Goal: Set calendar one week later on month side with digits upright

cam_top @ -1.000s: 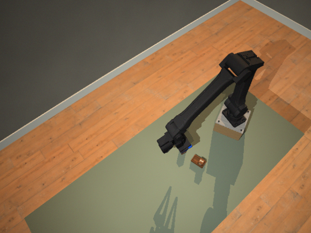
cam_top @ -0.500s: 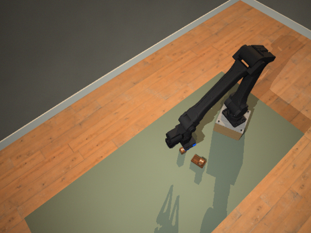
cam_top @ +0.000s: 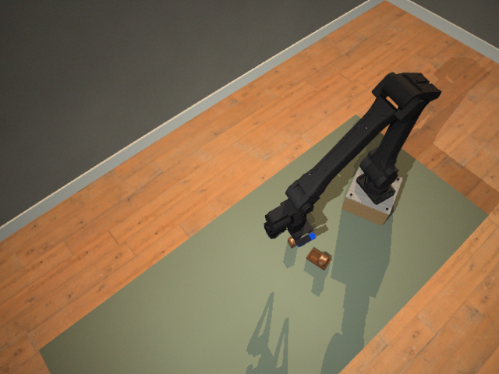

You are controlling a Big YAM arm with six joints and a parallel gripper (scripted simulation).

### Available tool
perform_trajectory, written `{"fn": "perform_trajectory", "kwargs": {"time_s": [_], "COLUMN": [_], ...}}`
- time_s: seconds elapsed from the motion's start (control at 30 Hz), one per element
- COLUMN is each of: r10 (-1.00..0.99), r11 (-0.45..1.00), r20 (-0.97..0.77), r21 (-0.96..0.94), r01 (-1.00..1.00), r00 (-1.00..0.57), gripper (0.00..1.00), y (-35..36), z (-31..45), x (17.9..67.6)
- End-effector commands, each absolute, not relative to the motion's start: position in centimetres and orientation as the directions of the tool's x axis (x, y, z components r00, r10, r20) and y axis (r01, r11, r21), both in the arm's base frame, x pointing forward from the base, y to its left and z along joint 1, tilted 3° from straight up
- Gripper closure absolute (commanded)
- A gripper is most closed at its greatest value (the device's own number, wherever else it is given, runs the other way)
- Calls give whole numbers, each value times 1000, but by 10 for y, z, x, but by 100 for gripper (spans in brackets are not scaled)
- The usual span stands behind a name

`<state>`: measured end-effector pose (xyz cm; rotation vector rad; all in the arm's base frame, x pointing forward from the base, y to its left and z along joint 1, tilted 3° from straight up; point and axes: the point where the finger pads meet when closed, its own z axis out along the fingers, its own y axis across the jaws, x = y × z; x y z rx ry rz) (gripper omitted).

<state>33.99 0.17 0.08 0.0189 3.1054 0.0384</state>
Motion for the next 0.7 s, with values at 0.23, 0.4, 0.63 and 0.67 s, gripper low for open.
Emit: {"fn": "perform_trajectory", "kwargs": {"time_s": [0.23,0.4,0.63,0.67], "r10": [19,17,16,16], "r11": [1000,1000,1000,1000], "r20": [-83,-92,-78,-78], "r21": [25,25,25,25], "r01": [17,15,14,14], "r00": [-996,-996,-997,-997], "gripper": [0,54,54,54], "y": [-4,-4,-3,-3], "z": [20,23,18,18], "x": [355,358,357,357]}}
